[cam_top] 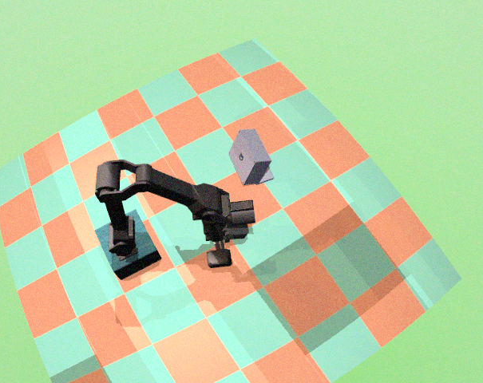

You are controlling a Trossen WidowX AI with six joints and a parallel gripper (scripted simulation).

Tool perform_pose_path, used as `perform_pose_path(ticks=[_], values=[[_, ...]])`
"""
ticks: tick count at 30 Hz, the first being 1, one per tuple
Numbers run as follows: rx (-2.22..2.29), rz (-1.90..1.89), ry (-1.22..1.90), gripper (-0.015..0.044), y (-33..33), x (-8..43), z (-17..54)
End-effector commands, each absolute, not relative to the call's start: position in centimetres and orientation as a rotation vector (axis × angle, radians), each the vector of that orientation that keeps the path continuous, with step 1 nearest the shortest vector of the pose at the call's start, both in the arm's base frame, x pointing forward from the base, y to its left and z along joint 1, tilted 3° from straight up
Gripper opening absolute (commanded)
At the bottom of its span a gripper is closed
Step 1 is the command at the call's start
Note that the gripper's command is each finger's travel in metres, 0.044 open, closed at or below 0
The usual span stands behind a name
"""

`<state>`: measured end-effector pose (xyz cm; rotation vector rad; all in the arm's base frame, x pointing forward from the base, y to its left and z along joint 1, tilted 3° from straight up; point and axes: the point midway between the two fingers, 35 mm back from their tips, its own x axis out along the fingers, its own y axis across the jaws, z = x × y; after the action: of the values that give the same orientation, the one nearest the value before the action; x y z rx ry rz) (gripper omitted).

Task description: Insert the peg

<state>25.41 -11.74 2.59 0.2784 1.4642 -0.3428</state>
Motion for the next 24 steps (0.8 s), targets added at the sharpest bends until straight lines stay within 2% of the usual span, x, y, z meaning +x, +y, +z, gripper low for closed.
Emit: perform_pose_path(ticks=[1, 7, 22, 24], values=[[0.280, -0.331, 1.476, 0.0440, -11.53, 25.12, 1.75], [0.280, -0.331, 1.476, 0.0440, -11.53, 25.12, 1.72], [0.279, -0.342, 1.469, 0.0046, -11.70, 25.30, 2.00], [0.279, -0.342, 1.469, 0.0033, -11.70, 25.30, 2.00]])
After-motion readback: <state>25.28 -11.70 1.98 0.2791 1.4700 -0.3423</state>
